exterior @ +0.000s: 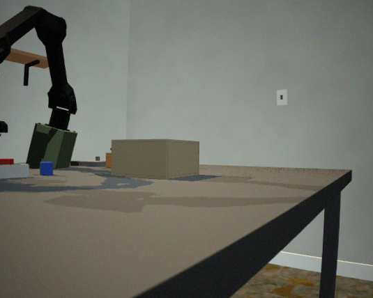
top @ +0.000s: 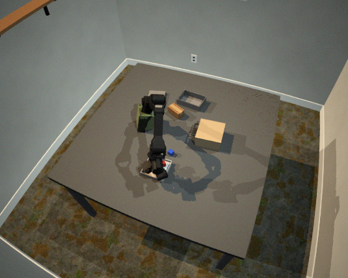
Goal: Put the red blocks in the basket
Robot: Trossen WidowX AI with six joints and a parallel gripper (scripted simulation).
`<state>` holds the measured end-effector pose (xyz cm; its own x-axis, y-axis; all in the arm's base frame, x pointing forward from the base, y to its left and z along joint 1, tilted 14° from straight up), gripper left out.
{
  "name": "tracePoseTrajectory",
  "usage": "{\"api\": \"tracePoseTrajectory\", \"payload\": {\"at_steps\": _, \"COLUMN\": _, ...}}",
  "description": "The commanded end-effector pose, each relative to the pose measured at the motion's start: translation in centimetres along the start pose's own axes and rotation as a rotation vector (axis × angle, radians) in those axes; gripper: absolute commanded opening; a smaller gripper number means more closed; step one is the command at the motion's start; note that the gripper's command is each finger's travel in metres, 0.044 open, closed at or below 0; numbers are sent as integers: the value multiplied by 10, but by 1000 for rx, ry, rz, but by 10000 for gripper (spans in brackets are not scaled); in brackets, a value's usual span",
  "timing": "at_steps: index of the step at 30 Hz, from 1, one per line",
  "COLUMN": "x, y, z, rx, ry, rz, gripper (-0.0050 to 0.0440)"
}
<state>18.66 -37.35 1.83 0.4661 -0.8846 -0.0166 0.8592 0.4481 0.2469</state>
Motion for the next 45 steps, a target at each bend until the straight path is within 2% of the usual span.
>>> {"api": "tracePoseTrajectory", "payload": {"at_steps": 1, "x": 4, "y": 0, "z": 22, "rx": 0, "ry": -32, "rz": 7, "gripper": 202}}
{"api": "tracePoseTrajectory", "payload": {"at_steps": 14, "x": 1, "y": 0, "z": 109, "rx": 0, "ry": -32, "rz": 7, "gripper": 202}}
{"api": "tracePoseTrajectory", "payload": {"at_steps": 26, "x": 1, "y": 0, "z": 109, "rx": 0, "ry": -32, "rz": 7, "gripper": 202}}
{"api": "tracePoseTrajectory", "payload": {"at_steps": 27, "x": -9, "y": 2, "z": 109, "rx": -1, "ry": -32, "rz": 74, "gripper": 440}}
{"api": "tracePoseTrajectory", "payload": {"at_steps": 33, "x": -26, "y": 59, "z": 108, "rx": -8, "ry": -32, "rz": 474, "gripper": 440}}
{"api": "tracePoseTrajectory", "payload": {"at_steps": 35, "x": -26, "y": 59, "z": 108, "rx": -8, "ry": -32, "rz": 474, "gripper": 440}}
{"api": "tracePoseTrajectory", "payload": {"at_steps": 37, "x": -32, "y": 78, "z": 108, "rx": -10, "ry": -31, "rz": 605, "gripper": 440}}
{"api": "tracePoseTrajectory", "payload": {"at_steps": 45, "x": -55, "y": 155, "z": 107, "rx": -10, "ry": -31, "rz": 605, "gripper": 440}}
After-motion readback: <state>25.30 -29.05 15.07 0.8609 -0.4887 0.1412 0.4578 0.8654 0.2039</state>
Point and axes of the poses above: the point midway between the two fingers, 35 mm back from their tips, its own z axis back along the fingers, its own x axis across the jaws, y = z × x, the point moved 9 cm from there along z, back along the fingers, and after that the axes turned 10 degrees about -z, right-handed, at the moved point
